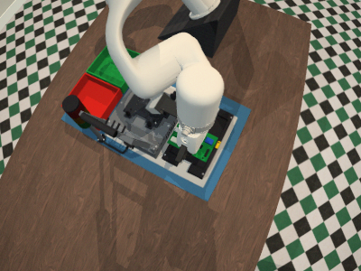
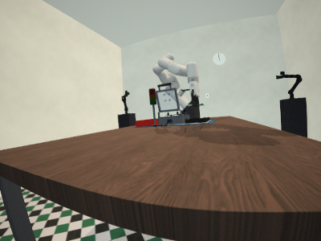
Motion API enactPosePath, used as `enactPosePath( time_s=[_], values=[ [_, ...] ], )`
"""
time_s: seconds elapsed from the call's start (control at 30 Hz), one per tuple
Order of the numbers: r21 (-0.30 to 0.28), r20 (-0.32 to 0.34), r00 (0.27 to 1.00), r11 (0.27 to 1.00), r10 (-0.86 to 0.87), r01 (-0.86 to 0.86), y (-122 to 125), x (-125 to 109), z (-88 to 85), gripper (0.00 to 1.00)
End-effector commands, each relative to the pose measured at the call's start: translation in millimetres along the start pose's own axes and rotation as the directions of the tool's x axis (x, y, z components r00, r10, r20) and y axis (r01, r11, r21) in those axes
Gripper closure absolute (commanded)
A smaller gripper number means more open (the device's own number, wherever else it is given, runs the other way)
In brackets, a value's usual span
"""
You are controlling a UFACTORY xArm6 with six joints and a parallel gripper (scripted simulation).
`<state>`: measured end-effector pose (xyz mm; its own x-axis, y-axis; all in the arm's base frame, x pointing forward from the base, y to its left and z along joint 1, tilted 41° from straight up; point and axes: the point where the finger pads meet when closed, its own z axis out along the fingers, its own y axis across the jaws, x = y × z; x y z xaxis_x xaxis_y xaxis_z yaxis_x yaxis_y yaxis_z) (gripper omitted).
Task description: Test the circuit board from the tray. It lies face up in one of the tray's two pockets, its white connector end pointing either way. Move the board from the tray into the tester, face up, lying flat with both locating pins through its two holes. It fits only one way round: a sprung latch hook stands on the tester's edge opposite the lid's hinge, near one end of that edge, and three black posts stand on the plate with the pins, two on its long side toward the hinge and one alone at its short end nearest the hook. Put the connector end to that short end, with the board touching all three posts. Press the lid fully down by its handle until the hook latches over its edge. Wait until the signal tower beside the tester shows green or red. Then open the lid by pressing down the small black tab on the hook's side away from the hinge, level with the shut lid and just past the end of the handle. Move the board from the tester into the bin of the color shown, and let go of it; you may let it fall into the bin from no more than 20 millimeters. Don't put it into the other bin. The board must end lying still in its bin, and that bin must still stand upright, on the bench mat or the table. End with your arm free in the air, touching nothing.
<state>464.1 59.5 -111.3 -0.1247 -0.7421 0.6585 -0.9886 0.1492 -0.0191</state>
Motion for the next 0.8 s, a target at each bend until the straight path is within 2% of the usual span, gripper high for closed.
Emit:
enactPosePath(
  time_s=[0.0, 0.43, 0.77],
  values=[
    [0.004, 0.002, 1.0, 1.0, 0.001, -0.001, -1.5, -0.3, -2.5, 0.21],
    [0.004, 0.002, 1.0, 1.0, 0.013, -0.013, -1.5, -0.3, -2.5, 0.21],
    [0.003, 0.003, 0.996, 0.996, 0.086, -0.086, -1.5, -0.3, -2.5, 0.21]
  ],
)
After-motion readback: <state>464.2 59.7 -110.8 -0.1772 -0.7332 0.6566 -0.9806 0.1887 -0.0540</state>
